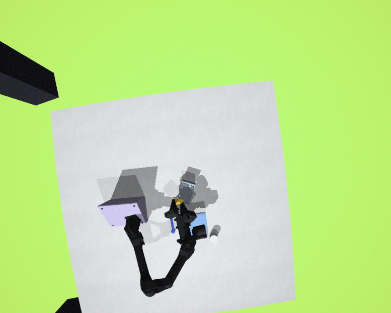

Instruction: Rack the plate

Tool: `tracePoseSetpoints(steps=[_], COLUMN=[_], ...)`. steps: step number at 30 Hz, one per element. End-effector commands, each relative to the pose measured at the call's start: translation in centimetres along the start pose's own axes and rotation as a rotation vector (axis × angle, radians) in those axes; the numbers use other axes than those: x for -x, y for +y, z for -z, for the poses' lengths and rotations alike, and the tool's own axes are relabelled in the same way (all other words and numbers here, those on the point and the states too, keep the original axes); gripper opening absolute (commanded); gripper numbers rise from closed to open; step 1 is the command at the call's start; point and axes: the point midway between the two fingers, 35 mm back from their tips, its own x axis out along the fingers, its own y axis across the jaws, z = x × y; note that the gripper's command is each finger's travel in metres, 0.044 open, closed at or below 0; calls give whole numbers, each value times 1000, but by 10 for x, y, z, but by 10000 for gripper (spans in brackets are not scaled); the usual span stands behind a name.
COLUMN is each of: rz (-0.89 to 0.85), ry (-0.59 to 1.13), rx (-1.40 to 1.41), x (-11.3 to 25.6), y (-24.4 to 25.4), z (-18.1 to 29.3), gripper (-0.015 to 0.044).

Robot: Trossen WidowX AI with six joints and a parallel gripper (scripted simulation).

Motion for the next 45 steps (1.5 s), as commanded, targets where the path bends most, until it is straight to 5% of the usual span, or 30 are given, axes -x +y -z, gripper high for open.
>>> tracePoseSetpoints(steps=[1, 18, 35, 45], rz=[-21, 8, 222, 249], ry=[-77, -371, -634, -653], rx=[94, 459, 832, 864], x=[1, 4, 17, 18], y=[-3, -18, -31, -32], z=[1, 7, 18, 19], gripper=[0, 0, 0, 0])
